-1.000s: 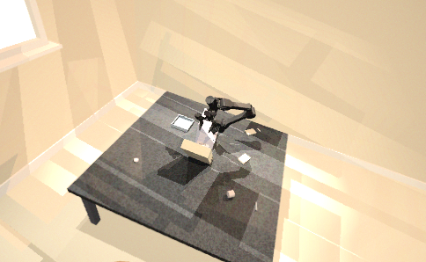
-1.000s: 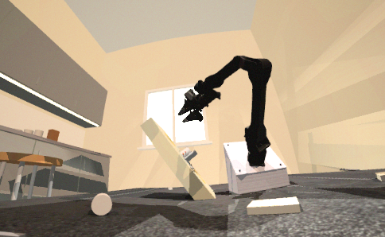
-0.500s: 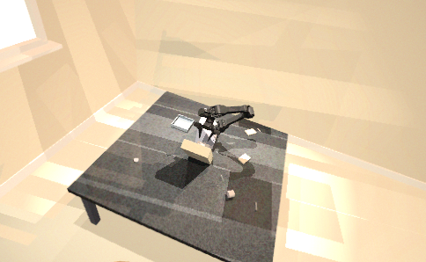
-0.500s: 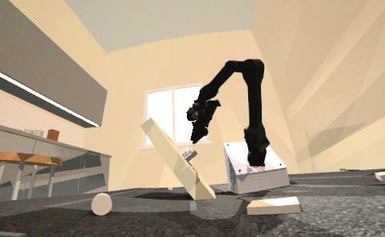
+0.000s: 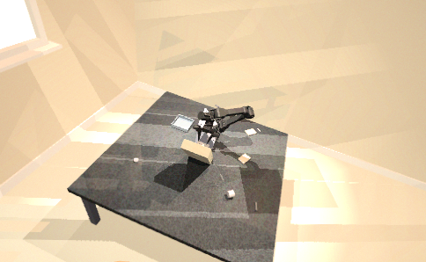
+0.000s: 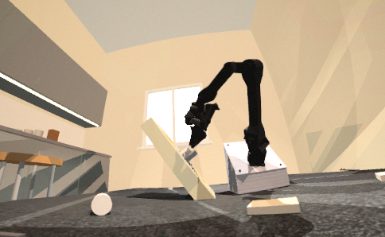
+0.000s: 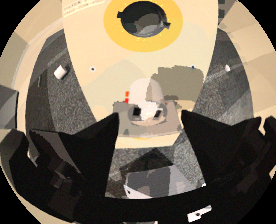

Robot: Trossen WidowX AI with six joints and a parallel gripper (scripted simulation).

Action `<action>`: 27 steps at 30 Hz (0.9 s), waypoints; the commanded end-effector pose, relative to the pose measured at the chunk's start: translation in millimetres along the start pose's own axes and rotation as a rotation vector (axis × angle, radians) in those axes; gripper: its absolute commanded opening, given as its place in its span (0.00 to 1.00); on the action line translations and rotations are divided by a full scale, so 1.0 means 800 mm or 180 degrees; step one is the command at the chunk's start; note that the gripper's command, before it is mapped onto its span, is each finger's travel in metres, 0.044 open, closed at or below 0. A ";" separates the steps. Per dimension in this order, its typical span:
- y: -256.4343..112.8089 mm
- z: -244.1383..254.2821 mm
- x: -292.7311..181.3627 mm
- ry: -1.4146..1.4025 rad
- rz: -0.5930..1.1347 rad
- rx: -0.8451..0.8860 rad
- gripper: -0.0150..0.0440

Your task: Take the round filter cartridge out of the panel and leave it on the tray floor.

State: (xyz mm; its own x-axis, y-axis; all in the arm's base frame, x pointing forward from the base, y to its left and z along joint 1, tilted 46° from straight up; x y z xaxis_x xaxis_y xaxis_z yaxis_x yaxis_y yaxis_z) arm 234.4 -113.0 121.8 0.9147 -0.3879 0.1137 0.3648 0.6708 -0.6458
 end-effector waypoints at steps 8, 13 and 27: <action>0.024 0.000 -0.002 0.0018 0.0014 0.0008 0.77; 0.034 0.001 -0.002 0.0017 0.0014 0.0013 0.77; 0.037 0.001 -0.001 -0.0003 0.0006 0.0002 0.68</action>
Point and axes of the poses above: the point midway between the two fingers, 35 mm back from their tips, its own y axis out along the fingers, its own z axis across the jaws, x = y × z, the point moved 9 cm from there along -y, back along the fingers, and after that the axes turned 14 degrees about y, right-handed, at the moved point
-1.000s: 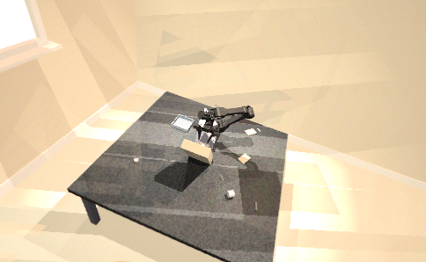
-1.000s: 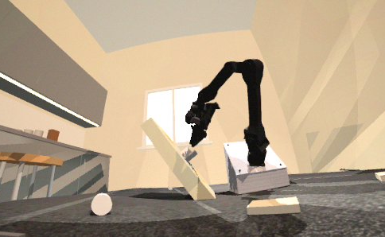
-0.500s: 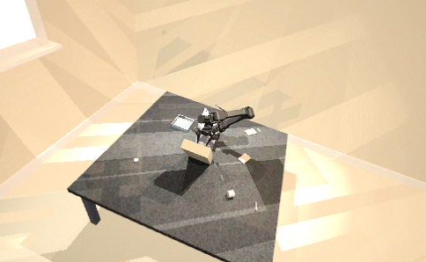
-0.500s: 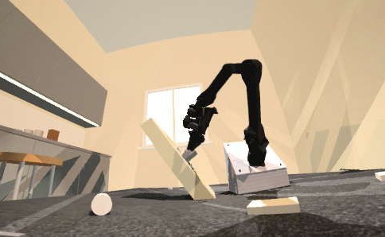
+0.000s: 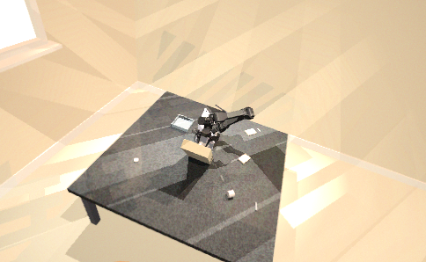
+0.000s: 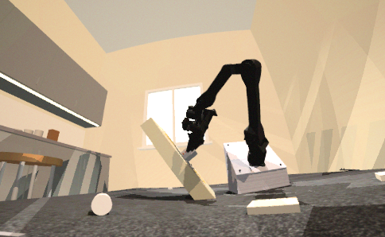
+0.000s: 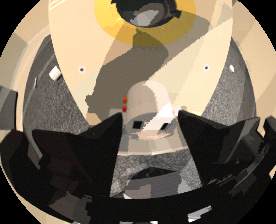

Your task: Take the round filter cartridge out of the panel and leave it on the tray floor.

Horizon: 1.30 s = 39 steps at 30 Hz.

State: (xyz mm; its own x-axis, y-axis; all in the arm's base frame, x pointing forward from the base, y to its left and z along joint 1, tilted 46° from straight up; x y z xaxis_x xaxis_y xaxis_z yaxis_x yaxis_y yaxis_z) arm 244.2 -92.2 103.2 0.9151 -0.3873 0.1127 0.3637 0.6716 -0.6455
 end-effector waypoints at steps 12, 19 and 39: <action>0.000 0.000 0.000 -0.0004 0.0002 0.0000 0.48; -0.009 0.005 0.018 -0.0001 0.0000 0.0005 0.25; -0.118 0.006 0.035 0.0008 0.0005 -0.0008 0.25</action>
Point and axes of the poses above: the point midway between the two fingers, 35 mm back from their tips, its own y axis out along the fingers, its own z axis across the jaws, x = y × z, the point moved 9 cm from there along -y, back along the fingers, and after that the axes turned 14 degrees about y, right-handed, at the moved point
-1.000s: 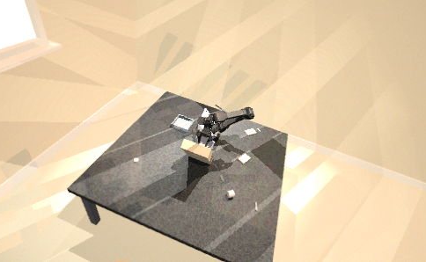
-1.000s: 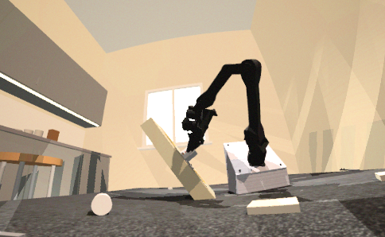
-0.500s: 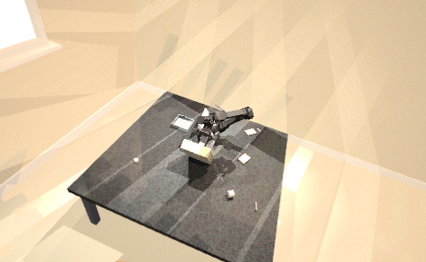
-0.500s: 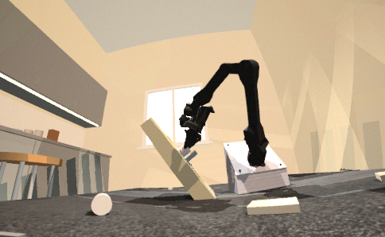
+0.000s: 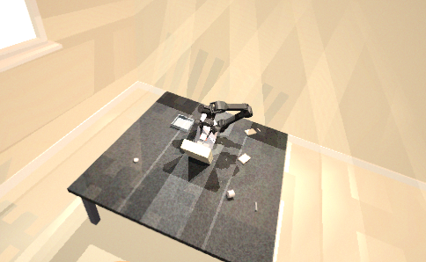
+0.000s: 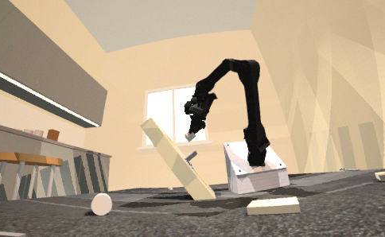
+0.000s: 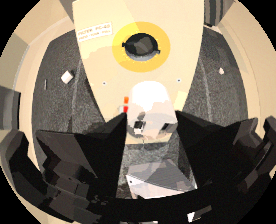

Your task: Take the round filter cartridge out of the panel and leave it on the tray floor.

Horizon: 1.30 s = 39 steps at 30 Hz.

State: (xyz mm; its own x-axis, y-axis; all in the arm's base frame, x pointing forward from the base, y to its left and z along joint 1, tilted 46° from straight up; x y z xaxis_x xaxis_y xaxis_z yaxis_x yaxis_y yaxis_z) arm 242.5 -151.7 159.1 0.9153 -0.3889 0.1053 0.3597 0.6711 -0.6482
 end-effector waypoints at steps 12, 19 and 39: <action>-0.024 -0.049 0.016 -0.0018 -0.0011 -0.0001 0.25; -0.017 -0.093 0.025 -0.0023 -0.0015 -0.0003 0.25; -0.053 -0.210 -0.022 0.2011 -0.0187 -0.1142 0.25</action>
Point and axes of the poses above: the point midway between the two fingers, 35 mm back from their tips, its own y axis out along the fingers, its own z axis across the jaws, x = y × z, the point moved 9 cm from there along -y, back along the fingers, and after that the axes turned 14 degrees about y, right-handed, at the moved point
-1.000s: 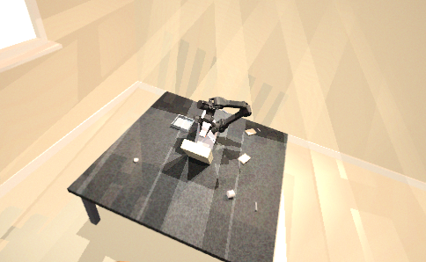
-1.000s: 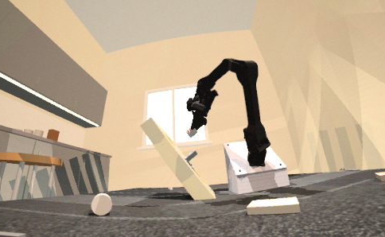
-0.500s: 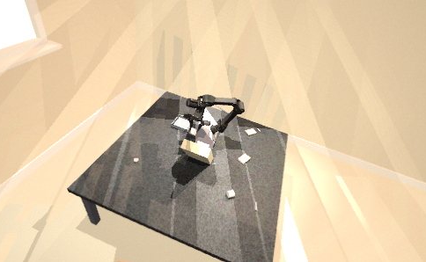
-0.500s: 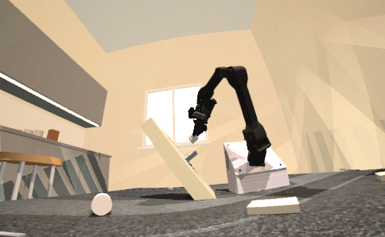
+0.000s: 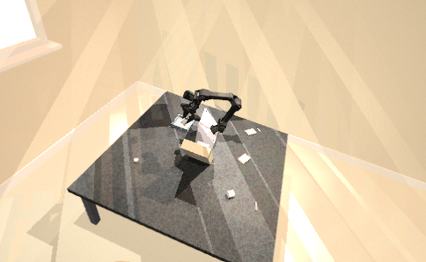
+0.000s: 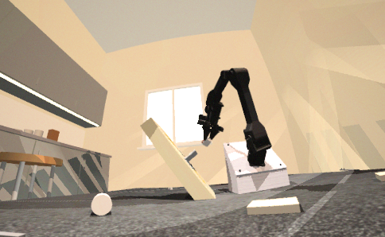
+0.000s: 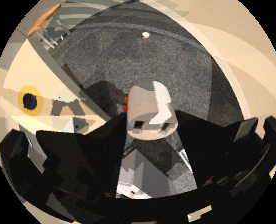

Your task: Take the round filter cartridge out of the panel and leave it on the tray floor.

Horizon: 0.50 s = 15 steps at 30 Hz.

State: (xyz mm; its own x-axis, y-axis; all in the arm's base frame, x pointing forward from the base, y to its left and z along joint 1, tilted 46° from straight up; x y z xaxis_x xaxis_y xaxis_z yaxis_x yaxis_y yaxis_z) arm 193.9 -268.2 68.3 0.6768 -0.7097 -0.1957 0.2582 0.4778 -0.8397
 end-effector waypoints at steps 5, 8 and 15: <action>-0.001 -0.067 0.001 0.1065 -0.0201 -0.0553 0.25; -0.001 -0.090 0.000 0.1434 -0.0295 -0.0749 0.25; -0.001 -0.096 -0.001 0.1527 -0.0319 -0.0798 0.25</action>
State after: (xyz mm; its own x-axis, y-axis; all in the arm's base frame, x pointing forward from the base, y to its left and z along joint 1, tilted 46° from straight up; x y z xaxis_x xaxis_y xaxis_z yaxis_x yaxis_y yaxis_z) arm 141.9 -306.9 32.4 0.2702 -0.9237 -0.2716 0.1033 0.3083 -0.9457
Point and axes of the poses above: the point midway between the two fingers, 35 mm back from their tips, its own y axis out along the fingers, its own z axis across the jaws, x = y × z, the point moved 9 cm from there along -y, back along the fingers, and after that the axes turned 14 degrees about y, right-handed, at the moved point
